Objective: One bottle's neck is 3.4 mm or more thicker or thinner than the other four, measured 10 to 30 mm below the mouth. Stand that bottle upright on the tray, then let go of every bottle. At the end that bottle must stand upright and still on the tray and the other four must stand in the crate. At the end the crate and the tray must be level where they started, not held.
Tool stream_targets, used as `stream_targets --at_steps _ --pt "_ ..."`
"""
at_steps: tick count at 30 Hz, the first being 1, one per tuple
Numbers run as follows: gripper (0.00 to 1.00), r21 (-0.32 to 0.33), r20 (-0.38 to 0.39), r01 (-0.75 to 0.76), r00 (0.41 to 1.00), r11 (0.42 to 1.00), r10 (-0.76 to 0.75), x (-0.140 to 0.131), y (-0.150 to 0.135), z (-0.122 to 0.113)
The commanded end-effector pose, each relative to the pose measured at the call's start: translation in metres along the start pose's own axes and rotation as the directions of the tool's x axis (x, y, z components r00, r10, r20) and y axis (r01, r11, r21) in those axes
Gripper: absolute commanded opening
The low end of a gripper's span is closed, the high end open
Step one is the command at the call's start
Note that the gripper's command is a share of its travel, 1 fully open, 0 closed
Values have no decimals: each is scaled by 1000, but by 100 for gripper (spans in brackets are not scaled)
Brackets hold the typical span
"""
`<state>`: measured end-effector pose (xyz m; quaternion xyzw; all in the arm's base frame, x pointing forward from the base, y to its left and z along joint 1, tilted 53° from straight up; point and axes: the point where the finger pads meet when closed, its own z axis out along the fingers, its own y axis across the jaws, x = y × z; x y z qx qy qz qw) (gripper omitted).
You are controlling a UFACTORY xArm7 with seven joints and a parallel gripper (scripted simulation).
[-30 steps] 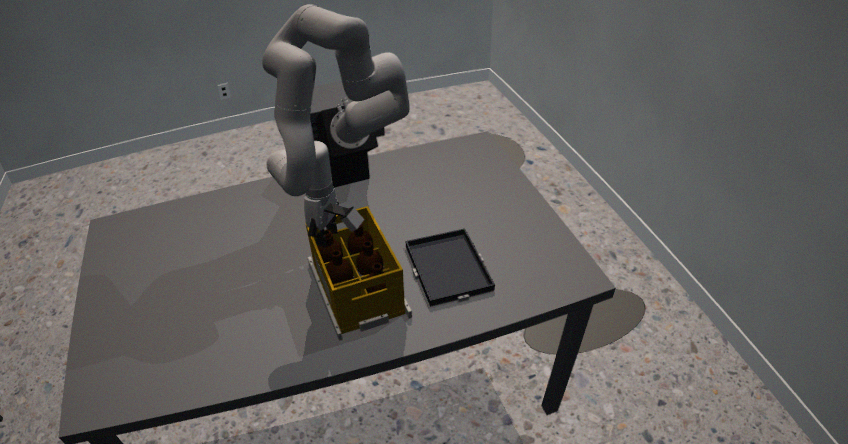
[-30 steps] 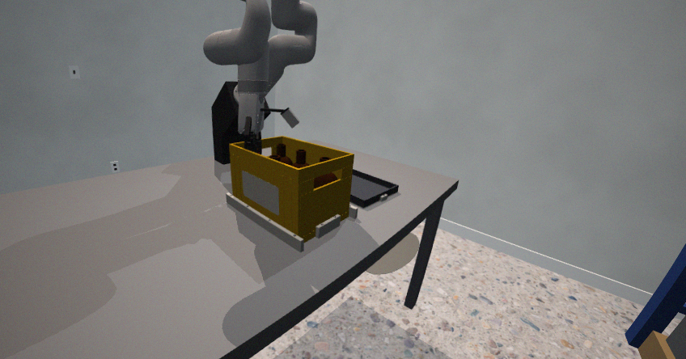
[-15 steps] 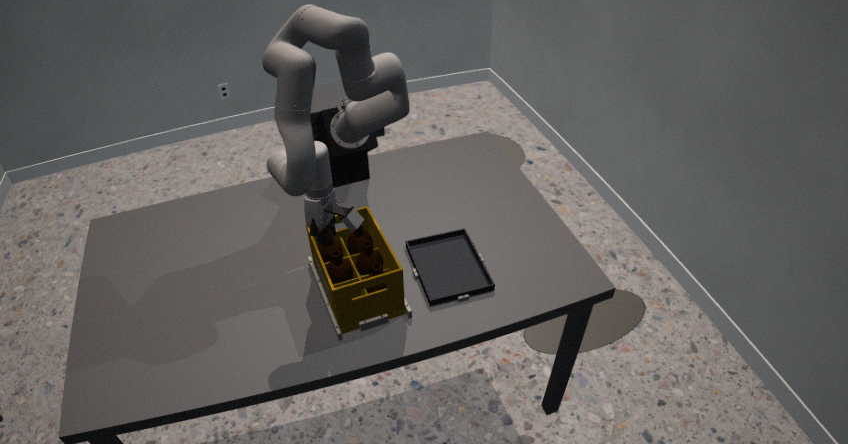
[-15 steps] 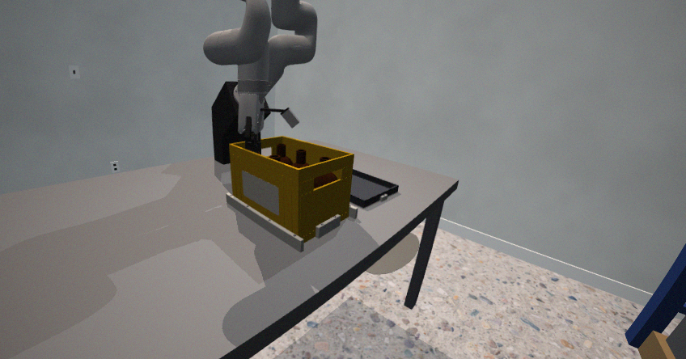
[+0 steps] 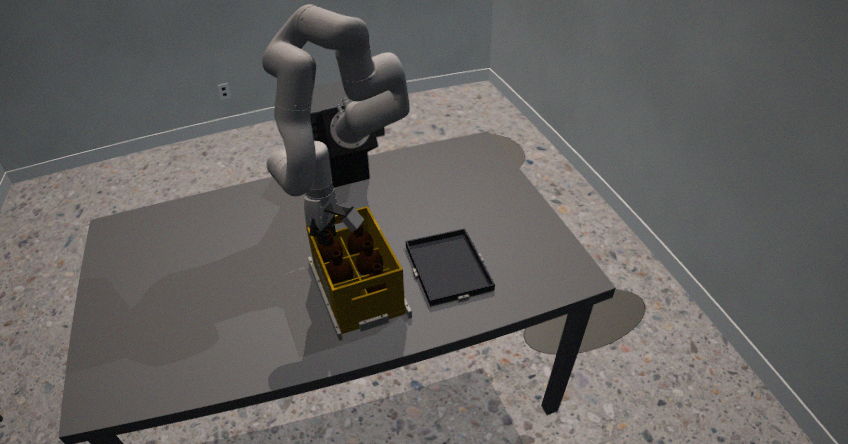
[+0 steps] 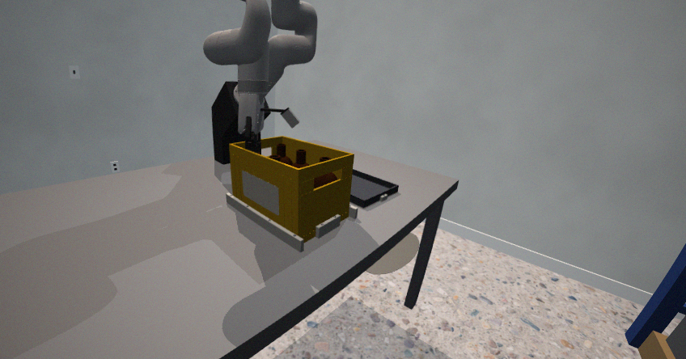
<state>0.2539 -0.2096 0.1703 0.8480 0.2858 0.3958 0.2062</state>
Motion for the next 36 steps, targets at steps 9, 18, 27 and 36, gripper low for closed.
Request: stream_targets --at_steps 9,18,27,36 --pt "0 -1 0 0 1000 1000 0 0 1 0" --pt "65 -1 0 0 1000 1000 0 0 1 0" --pt "65 -1 0 0 1000 1000 0 0 1 0" --pt "65 -1 0 0 1000 1000 0 0 1 0"
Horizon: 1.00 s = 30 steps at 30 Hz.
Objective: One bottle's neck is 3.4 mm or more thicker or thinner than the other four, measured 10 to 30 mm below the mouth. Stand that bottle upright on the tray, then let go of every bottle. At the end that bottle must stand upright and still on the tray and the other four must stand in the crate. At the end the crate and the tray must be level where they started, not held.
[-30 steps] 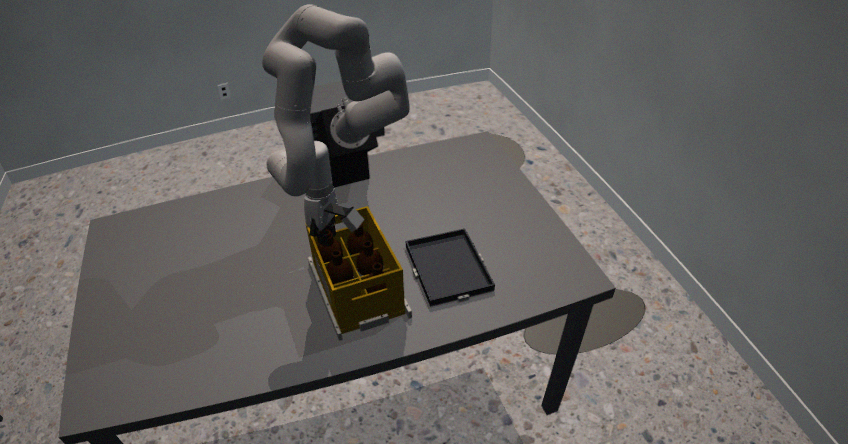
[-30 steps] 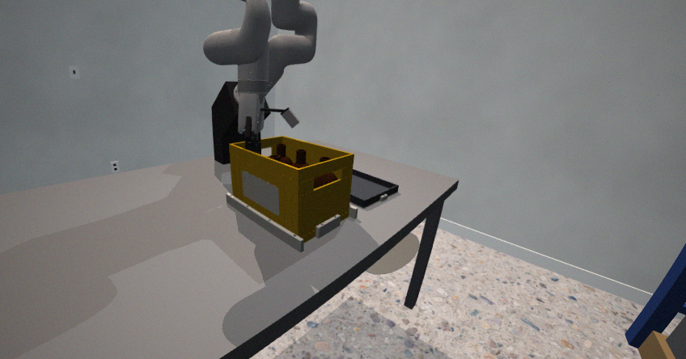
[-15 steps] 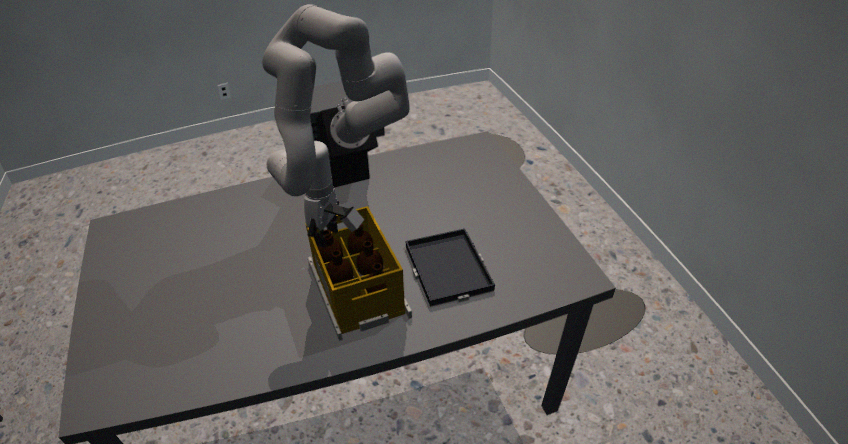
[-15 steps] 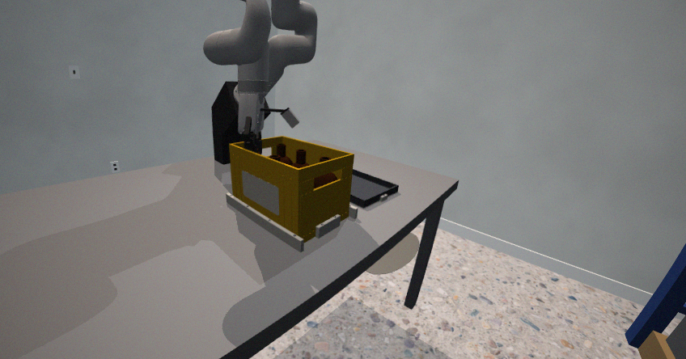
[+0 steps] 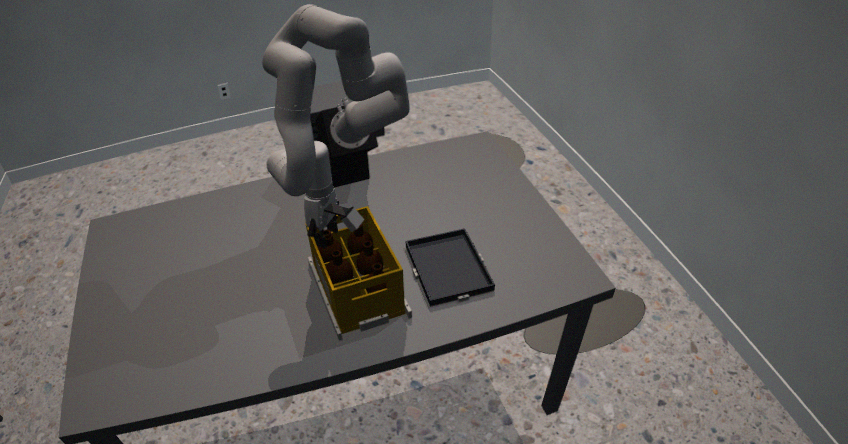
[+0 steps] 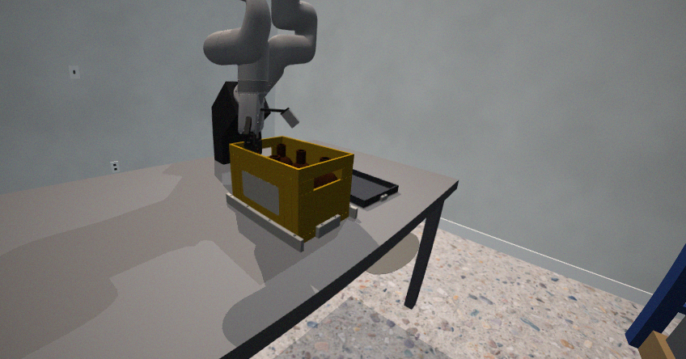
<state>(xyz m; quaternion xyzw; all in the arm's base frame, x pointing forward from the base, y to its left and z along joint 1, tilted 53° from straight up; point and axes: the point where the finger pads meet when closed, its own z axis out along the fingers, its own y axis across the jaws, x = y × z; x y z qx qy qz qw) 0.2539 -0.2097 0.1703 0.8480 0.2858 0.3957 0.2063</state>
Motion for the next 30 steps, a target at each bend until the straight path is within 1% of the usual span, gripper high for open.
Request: stream_targets --at_steps 1,15,23,30 --pt "65 -1 0 0 1000 1000 0 0 1 0" --pt "65 -1 0 0 1000 1000 0 0 1 0" --pt "65 -1 0 0 1000 1000 0 0 1 -5" --pt "65 -1 0 0 1000 1000 0 0 1 -19"
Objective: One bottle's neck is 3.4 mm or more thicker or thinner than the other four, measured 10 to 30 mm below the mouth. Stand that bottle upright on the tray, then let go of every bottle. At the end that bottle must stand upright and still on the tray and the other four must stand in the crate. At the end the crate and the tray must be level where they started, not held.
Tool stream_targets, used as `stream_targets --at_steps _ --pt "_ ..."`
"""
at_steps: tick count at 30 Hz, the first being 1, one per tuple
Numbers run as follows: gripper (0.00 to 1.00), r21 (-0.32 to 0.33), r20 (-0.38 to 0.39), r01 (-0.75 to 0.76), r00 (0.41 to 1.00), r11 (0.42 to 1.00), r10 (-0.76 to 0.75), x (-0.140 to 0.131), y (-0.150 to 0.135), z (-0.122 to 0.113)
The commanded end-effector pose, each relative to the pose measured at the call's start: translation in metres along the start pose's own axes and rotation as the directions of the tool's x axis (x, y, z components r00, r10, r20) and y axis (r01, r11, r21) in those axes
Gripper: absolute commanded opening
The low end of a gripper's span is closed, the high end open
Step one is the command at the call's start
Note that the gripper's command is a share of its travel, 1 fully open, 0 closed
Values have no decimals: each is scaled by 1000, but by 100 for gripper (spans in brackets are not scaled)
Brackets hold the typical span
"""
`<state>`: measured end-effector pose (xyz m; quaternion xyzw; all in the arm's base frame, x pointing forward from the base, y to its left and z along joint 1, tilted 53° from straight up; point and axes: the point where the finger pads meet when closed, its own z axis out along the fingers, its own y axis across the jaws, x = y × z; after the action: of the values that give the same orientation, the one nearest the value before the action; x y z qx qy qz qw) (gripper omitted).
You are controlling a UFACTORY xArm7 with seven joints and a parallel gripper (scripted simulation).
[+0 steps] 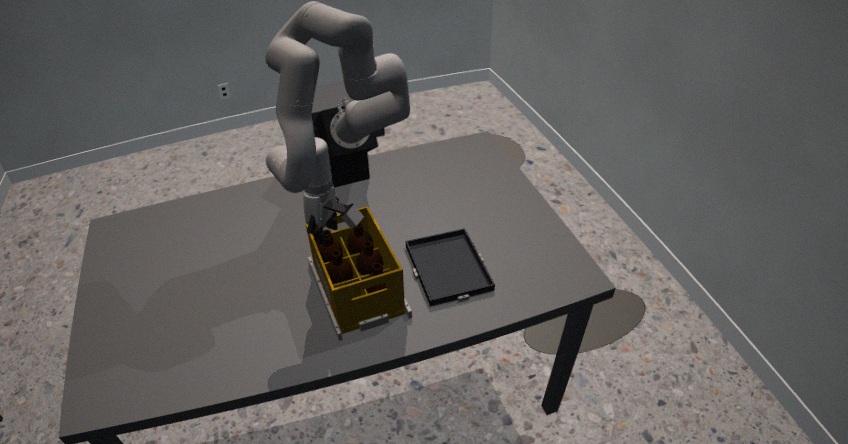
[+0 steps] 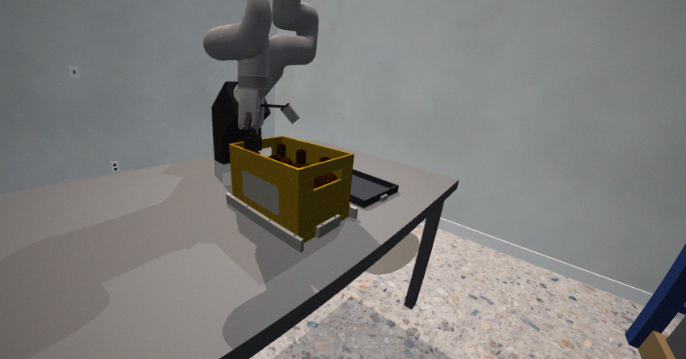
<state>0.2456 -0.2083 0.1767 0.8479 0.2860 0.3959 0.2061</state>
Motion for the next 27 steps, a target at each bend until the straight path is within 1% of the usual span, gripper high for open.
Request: stream_targets --at_steps 1,8,10,20,24,27 --pt "65 -2 1 -1 1000 1000 1 0 1 -11" --pt "65 -2 1 -1 1000 1000 1 0 1 -33" --pt "65 -2 1 -1 1000 1000 1 0 1 -33" --pt "65 -2 1 -1 1000 1000 1 0 1 -65" --pt "65 -2 1 -1 1000 1000 1 0 1 -72" --pt "65 -2 1 -1 1000 1000 1 0 1 -73"
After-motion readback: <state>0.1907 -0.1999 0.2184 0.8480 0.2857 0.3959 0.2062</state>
